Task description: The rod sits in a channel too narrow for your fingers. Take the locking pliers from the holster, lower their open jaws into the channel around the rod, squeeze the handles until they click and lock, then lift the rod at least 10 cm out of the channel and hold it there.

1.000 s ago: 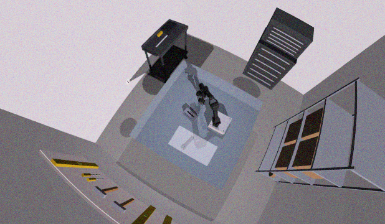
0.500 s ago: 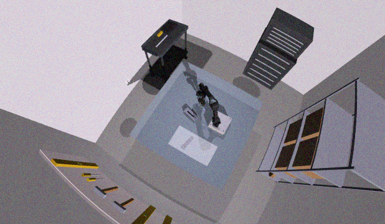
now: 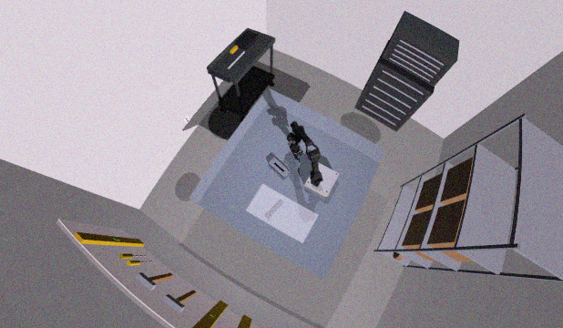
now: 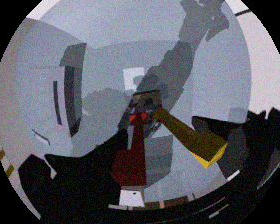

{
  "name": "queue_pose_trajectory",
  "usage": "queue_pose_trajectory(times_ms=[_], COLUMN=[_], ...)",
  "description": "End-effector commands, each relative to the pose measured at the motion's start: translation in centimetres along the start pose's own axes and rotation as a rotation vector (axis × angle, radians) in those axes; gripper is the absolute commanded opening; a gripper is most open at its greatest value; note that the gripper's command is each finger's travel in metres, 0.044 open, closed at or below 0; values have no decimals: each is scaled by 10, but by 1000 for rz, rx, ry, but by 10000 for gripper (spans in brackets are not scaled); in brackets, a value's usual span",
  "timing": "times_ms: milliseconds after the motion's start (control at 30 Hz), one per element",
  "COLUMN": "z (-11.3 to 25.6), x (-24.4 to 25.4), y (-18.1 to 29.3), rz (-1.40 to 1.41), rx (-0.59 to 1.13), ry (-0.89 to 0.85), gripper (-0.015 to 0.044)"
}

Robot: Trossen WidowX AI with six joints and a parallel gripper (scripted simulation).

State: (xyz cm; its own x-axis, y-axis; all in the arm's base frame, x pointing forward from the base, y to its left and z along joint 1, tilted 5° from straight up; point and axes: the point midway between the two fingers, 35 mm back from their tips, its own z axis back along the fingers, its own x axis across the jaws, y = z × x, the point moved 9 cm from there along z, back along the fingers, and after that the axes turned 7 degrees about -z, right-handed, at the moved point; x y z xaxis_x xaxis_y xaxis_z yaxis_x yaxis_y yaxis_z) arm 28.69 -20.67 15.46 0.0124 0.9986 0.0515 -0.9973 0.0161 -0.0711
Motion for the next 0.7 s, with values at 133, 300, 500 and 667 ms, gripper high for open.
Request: queue_pose_trajectory(times_ms=[133, 300, 500, 667], z=[0, 0, 0, 0], x=[0, 0, 0, 0], y=[0, 0, 0, 0], rz=[-3, -3, -3, -3], rx=[-3, -3, -3, -3], ry=[-1, -1, -1, -1], gripper=[373, 367, 359, 352])
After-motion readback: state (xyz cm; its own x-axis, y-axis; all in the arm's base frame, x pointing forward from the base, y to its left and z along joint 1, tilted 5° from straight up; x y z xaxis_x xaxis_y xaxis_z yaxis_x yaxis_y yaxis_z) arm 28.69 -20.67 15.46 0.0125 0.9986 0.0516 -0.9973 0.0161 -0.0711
